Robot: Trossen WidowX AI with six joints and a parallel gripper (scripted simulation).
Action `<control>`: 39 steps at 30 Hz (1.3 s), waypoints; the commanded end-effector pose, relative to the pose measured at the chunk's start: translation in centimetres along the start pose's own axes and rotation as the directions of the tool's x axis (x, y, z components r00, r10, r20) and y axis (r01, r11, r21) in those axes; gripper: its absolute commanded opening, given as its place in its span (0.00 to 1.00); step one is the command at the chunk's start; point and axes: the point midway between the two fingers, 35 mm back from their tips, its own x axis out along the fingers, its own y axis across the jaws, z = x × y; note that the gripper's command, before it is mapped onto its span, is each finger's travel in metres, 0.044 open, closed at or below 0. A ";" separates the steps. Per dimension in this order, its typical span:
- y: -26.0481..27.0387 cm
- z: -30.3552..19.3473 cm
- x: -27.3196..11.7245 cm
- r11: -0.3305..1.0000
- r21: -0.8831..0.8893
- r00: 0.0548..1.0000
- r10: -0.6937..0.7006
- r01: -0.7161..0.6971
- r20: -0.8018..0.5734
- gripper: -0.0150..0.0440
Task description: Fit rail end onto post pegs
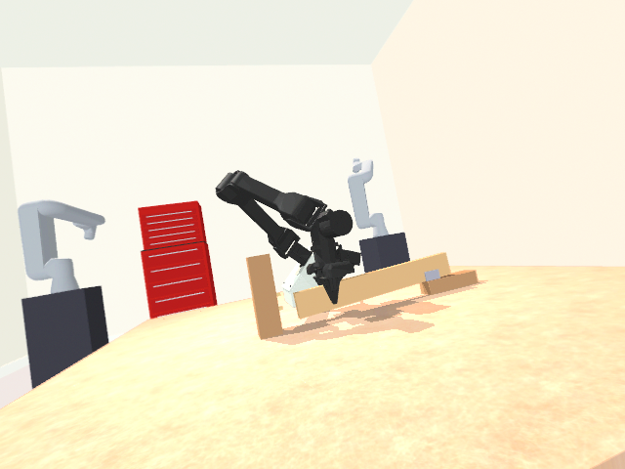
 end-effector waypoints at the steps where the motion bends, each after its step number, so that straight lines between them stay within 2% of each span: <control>1: -0.2 0.3 -0.6 1.000 -0.001 1.000 -0.009 0.009 0.012 0.25; 39: -0.2 0.3 -1.6 1.000 -0.001 1.000 -0.009 0.009 0.013 0.25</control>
